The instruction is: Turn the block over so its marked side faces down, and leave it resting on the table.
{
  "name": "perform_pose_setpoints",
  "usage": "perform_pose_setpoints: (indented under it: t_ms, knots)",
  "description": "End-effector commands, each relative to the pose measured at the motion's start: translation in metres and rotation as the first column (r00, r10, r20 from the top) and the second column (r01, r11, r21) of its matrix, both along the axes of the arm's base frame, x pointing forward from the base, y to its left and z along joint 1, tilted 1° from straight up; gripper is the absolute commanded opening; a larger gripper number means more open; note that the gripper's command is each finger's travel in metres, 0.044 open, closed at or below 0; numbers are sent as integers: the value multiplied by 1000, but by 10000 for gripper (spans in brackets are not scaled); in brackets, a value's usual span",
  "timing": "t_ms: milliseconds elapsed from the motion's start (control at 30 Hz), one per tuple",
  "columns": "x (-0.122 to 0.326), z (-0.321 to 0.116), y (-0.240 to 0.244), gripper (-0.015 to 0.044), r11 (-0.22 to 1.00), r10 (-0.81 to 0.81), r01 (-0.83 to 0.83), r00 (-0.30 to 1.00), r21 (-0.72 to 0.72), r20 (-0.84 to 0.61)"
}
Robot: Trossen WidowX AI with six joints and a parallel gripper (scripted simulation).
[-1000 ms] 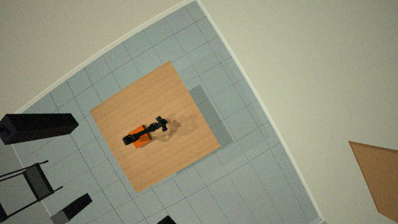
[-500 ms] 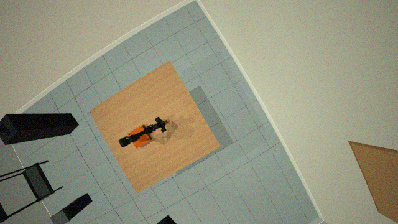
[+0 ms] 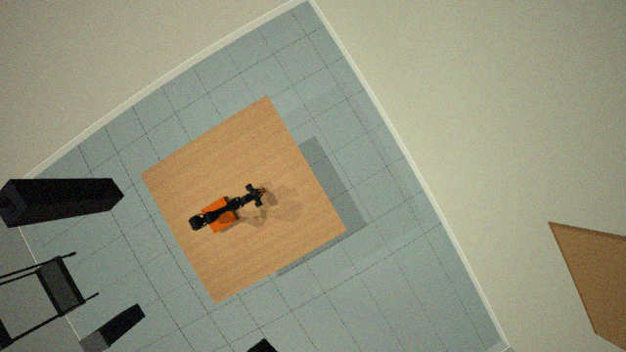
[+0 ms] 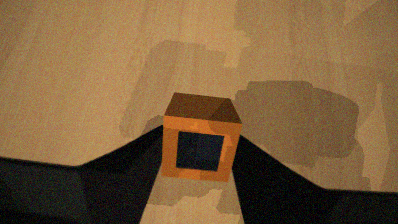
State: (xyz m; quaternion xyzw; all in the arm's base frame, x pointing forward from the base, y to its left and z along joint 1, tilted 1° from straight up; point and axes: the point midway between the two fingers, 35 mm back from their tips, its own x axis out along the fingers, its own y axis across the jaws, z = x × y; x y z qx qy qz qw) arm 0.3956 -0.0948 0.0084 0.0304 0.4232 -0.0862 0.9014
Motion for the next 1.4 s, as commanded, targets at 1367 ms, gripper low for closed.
perform_pose_setpoints:
  t_ms: [1367]
  knots:
    - [-14, -9, 4, 26, 997, 28, -1, 925, -72, 379]
